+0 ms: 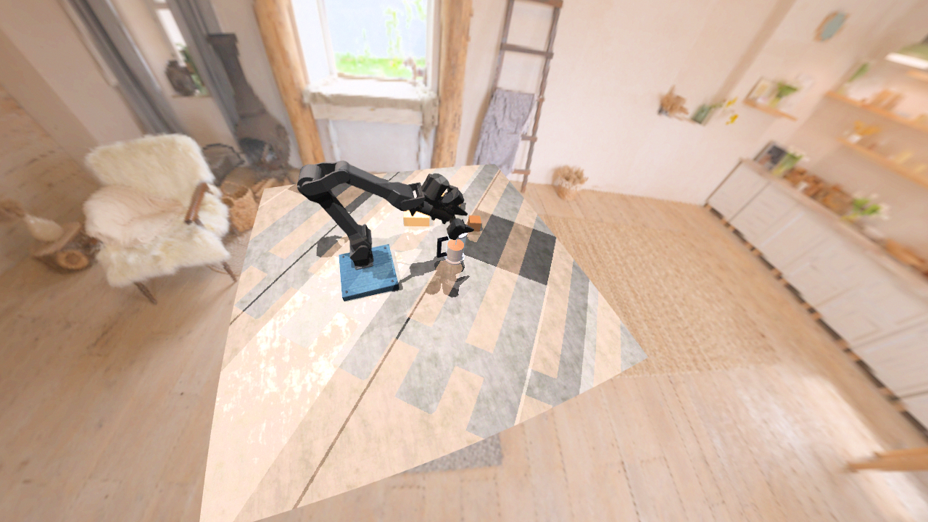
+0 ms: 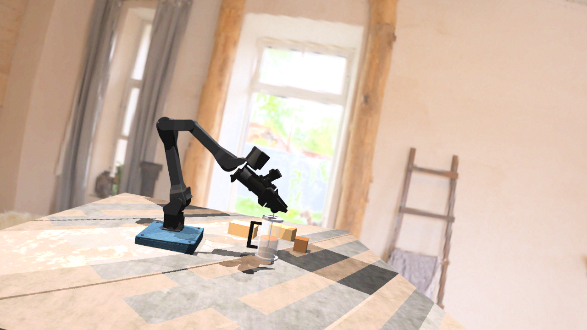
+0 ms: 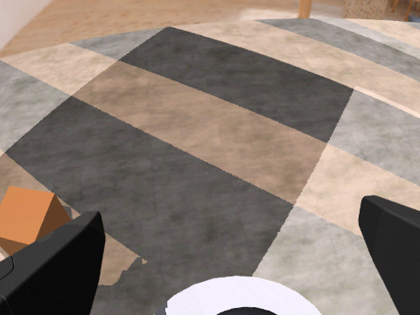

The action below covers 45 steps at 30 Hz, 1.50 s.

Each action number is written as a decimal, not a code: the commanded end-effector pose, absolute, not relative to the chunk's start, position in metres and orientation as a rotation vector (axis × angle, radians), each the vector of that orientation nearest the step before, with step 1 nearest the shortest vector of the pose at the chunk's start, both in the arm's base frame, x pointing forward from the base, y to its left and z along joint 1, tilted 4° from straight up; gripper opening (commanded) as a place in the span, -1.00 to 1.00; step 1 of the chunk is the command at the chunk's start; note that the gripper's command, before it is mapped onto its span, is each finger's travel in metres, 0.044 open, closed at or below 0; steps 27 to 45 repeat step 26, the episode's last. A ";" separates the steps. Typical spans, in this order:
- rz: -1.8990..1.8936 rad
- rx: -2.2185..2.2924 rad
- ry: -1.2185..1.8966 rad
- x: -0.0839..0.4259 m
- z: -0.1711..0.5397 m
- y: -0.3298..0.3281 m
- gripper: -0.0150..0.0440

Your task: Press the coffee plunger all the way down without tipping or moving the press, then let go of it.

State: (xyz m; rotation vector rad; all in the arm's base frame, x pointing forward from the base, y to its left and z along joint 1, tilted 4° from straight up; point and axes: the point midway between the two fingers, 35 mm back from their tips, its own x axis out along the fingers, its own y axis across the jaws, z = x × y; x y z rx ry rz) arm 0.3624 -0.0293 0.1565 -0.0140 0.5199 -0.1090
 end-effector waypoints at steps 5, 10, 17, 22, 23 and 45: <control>-0.109 -0.016 0.526 0.356 0.181 -0.027 1.00; -0.109 -0.019 0.540 0.331 0.235 -0.021 1.00; -0.109 -0.019 0.541 0.330 0.230 -0.021 1.00; -0.109 -0.019 0.541 0.330 0.230 -0.021 1.00; -0.109 -0.019 0.541 0.330 0.230 -0.021 1.00; -0.109 -0.019 0.541 0.330 0.230 -0.021 1.00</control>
